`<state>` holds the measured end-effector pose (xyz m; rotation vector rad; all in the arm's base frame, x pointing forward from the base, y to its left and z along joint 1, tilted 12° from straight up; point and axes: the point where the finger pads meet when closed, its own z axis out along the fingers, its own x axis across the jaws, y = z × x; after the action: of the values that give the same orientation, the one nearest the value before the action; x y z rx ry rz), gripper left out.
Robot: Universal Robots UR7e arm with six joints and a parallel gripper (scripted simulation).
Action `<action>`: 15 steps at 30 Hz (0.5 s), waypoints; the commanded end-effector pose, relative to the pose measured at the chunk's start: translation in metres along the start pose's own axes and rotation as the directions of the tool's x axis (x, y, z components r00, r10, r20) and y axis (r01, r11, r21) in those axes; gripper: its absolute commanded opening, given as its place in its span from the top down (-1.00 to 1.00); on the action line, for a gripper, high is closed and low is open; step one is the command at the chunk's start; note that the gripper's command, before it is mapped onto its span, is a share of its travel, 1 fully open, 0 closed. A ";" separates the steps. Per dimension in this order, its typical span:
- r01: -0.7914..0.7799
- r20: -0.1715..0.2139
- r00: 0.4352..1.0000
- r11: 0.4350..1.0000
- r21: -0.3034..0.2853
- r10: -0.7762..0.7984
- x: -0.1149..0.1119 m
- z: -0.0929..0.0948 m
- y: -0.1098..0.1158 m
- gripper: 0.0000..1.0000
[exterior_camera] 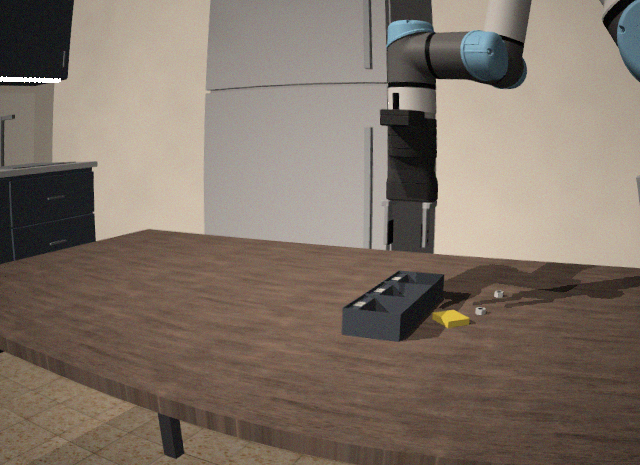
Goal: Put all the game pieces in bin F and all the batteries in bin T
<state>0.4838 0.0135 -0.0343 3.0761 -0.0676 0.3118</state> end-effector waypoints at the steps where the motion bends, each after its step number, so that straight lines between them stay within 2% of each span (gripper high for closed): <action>1: 0.000 0.000 1.000 1.000 0.000 0.000 0.000 -0.025 0.000 -1.00; 4: 0.000 0.000 1.000 1.000 0.000 0.000 0.000 -0.037 0.000 -1.00; 6: 0.000 0.000 1.000 1.000 0.000 0.000 0.000 -0.037 0.000 -1.00; 15: 0.000 0.000 1.000 1.000 0.000 0.000 0.000 -0.073 0.000 -1.00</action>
<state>0.4736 0.0163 0.0168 3.0758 -0.0676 0.3126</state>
